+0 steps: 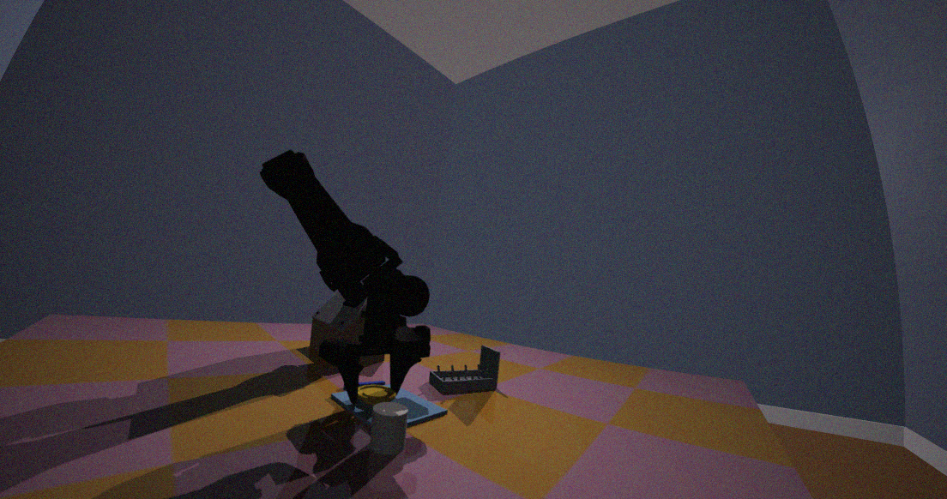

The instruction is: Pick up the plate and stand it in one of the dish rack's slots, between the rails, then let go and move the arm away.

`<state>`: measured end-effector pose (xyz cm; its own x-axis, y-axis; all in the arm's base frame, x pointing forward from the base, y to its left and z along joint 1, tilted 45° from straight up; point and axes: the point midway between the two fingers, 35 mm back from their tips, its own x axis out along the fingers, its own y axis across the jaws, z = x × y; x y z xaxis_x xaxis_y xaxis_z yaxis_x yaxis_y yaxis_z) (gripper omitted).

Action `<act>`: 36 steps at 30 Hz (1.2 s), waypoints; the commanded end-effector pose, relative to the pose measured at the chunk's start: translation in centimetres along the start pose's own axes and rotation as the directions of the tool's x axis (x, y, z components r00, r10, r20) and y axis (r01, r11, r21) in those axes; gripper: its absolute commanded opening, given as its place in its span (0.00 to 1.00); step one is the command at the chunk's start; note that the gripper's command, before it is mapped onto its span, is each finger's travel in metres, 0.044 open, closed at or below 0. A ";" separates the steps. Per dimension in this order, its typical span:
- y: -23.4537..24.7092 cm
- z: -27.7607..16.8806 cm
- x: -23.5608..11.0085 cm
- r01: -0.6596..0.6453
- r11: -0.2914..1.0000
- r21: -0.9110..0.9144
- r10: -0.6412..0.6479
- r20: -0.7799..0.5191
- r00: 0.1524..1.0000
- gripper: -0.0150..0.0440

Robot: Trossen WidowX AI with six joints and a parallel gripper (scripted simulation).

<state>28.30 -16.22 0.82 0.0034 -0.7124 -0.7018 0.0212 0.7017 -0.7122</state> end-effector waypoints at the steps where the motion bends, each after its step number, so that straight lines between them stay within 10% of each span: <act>1: 0.1 0.0 0.0 -0.003 1.000 -0.007 0.003 0.001 1.000 0.88; 10: 0.1 0.0 0.0 -0.003 1.000 -0.007 0.003 0.001 1.000 0.77; 22: 0.7 1.2 -4.7 -0.024 1.000 -0.006 0.024 0.003 1.000 0.25; 36: 1.2 1.8 -12.2 -0.029 1.000 -0.007 0.029 0.001 1.000 0.25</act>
<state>29.90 -7.84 7.47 0.0004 -0.6936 -0.7203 0.0034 0.7203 -0.6936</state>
